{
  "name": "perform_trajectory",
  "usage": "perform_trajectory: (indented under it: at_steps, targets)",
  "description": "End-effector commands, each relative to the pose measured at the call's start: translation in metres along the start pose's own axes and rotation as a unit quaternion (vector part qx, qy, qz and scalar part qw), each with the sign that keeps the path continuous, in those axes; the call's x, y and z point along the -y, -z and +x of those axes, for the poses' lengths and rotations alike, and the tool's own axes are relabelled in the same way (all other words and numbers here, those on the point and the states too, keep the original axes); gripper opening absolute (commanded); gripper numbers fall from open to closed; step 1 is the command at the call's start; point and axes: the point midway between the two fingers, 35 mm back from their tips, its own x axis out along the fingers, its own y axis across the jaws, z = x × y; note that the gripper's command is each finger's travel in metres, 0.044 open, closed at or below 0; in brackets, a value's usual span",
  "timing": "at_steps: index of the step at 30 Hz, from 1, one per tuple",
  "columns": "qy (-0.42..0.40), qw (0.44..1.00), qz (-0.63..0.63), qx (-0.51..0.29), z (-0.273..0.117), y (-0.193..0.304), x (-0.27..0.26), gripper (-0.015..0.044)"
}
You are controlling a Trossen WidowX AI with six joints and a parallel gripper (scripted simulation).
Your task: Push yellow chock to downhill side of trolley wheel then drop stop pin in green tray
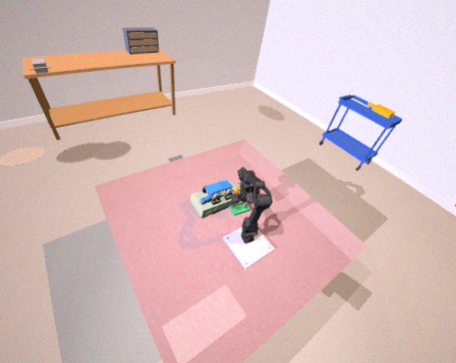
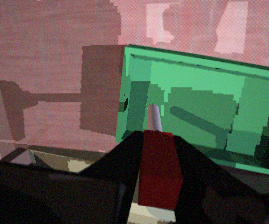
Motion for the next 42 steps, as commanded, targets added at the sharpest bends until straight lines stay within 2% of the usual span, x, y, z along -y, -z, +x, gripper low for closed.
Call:
perform_trajectory:
  at_steps: [1, 4, 11, 12, 42]
  targets:
    - [-0.002, 1.000, -0.001, 0.004, 0.014, -0.002, -0.005, 0.0000]
    - [-0.002, 1.000, -0.001, 0.004, 0.015, -0.002, -0.005, 0.0000]
    - [-0.002, 1.000, -0.001, 0.004, 0.014, -0.002, -0.001, 0.0184]
    - [-0.002, 1.000, -0.001, 0.004, 0.014, -0.002, -0.001, 0.0190]
    - [-0.001, 1.000, -0.001, 0.004, 0.019, -0.001, 0.022, 0.0190]
